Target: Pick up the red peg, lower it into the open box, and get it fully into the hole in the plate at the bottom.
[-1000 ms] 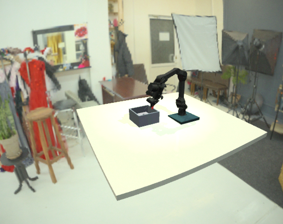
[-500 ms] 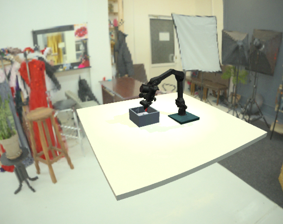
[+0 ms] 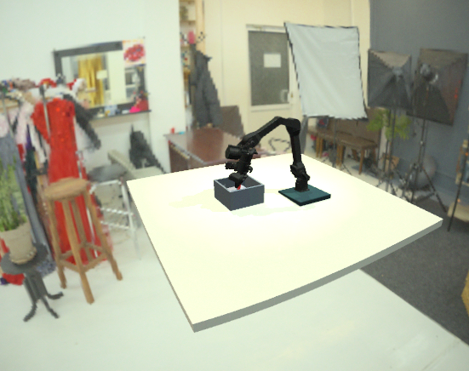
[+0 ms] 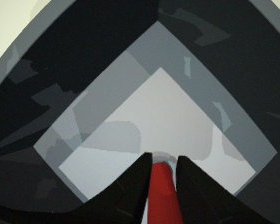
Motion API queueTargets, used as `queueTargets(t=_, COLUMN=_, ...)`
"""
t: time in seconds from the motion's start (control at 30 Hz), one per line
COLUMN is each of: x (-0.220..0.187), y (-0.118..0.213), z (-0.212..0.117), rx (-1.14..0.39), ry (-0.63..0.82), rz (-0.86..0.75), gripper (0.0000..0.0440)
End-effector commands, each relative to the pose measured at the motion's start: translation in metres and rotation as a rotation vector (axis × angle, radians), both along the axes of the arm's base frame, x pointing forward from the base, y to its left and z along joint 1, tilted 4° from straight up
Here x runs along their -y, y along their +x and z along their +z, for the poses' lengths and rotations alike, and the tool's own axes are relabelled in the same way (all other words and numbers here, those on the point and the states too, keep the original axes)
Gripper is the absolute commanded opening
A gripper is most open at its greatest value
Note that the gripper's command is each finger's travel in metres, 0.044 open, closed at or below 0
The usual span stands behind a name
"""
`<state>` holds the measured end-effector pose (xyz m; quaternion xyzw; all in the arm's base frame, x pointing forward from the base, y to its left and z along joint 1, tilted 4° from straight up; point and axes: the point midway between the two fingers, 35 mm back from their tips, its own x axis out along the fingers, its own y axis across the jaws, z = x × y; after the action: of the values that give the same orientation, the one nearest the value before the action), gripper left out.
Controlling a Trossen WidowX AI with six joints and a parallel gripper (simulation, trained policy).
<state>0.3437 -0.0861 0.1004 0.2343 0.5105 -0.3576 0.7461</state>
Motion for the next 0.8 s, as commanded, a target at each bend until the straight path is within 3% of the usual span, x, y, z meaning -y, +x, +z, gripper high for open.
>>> queueTargets(t=0.0, x=0.001, y=0.000, z=-0.011, rx=-0.029, ry=0.020, rz=0.022, gripper=0.0128)
queueTargets(t=0.07, x=0.003, y=0.001, z=-0.012, rx=-0.038, ry=0.027, rz=0.033, gripper=0.0154)
queueTargets(t=0.77, x=0.007, y=0.046, z=0.032, rx=-0.072, ry=0.102, rz=0.089, gripper=0.0190)
